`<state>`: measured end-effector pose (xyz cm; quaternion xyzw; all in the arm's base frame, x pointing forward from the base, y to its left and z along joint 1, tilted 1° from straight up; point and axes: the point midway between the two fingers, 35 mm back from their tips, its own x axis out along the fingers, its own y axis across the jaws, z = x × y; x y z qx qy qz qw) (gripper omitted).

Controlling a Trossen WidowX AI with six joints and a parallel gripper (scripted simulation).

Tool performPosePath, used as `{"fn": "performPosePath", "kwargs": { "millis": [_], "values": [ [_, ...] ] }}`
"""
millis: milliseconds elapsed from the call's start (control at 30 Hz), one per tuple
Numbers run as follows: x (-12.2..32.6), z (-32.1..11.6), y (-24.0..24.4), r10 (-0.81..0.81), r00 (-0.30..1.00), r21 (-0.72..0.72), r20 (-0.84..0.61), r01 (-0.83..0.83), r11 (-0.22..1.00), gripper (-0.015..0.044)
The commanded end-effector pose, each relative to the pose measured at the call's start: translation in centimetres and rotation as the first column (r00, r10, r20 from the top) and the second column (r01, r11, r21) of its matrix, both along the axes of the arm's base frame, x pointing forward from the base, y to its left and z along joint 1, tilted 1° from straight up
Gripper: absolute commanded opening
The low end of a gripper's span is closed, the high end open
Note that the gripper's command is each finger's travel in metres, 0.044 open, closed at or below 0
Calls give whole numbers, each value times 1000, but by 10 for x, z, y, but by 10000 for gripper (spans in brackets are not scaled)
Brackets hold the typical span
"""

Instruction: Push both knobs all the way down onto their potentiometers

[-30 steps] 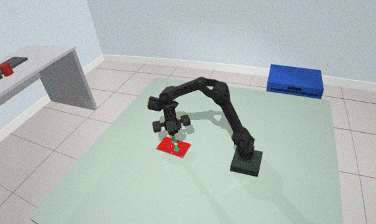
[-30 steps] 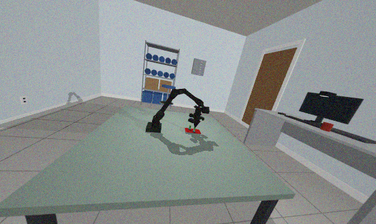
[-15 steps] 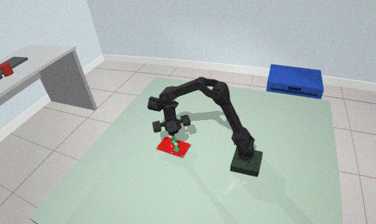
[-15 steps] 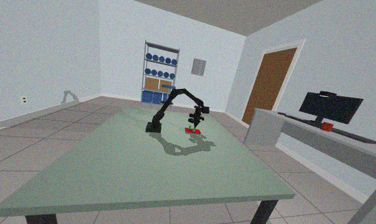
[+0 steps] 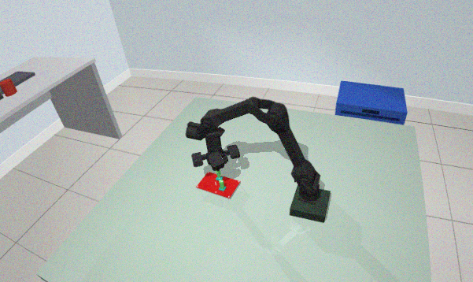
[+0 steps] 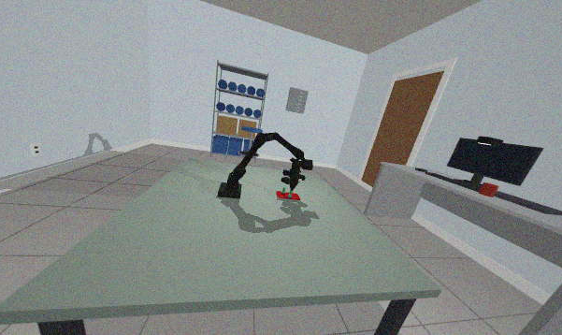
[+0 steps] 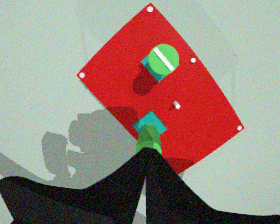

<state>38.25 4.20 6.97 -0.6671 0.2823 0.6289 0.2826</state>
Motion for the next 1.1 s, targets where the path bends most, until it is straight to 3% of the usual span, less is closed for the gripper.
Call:
{"fn": "performPosePath", "kwargs": {
  "millis": [0,1067],
  "values": [
    [1,-12,0,5,1000,0,-18,-5,1000,0],
    [1,-8,0,5,1000,0,-18,-5,1000,0]
  ]
}}
